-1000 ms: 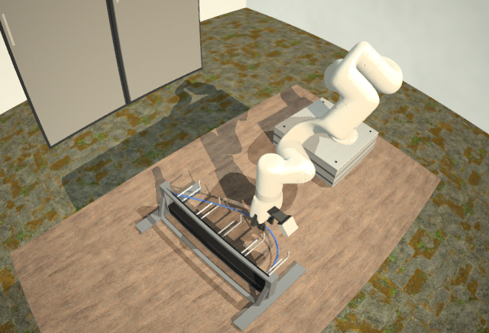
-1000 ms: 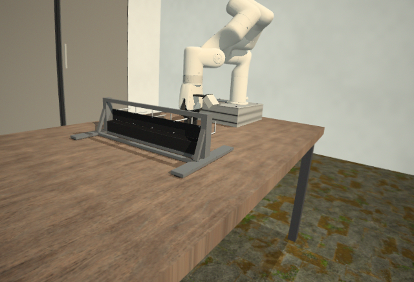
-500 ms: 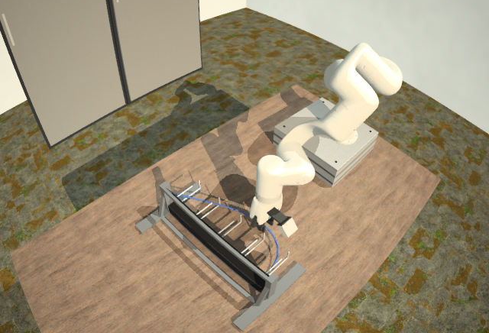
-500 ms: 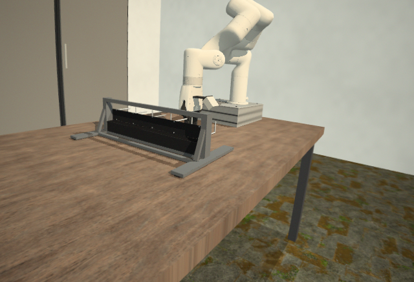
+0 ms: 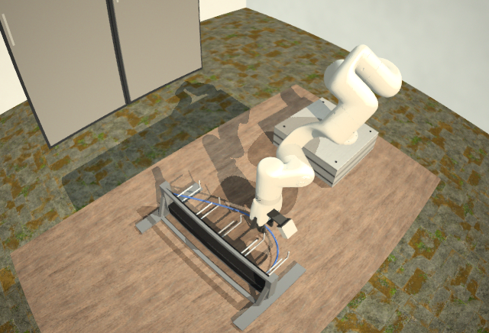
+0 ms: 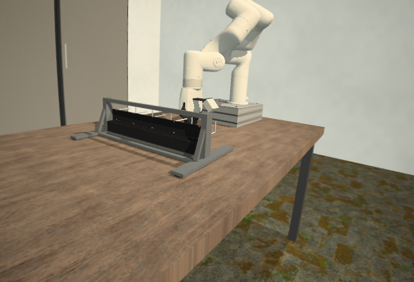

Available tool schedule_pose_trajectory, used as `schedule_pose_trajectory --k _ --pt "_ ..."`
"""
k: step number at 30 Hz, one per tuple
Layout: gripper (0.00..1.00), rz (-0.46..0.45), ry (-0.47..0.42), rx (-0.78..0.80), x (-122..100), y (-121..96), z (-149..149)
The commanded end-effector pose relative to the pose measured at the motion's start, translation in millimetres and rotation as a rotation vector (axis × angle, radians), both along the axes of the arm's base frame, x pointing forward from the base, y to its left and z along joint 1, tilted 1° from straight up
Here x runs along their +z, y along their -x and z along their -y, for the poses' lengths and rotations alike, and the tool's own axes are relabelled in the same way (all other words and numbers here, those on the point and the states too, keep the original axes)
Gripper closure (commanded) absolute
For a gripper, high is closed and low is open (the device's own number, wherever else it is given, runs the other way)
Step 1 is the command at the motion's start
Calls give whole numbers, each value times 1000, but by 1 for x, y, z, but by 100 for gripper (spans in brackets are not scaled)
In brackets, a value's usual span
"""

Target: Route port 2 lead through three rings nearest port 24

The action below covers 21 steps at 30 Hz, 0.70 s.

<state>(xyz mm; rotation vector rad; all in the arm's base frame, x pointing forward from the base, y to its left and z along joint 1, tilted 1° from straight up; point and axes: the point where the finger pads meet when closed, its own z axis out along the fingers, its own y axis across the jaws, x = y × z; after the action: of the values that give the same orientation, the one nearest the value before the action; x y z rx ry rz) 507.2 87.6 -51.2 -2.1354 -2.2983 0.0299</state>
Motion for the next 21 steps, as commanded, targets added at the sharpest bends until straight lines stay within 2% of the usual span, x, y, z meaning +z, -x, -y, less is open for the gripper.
schedule_pose_trajectory --k 1,21 --pt "67 4 -1 0 0 -2 0" --pt "67 4 -1 0 -4 -2 0"
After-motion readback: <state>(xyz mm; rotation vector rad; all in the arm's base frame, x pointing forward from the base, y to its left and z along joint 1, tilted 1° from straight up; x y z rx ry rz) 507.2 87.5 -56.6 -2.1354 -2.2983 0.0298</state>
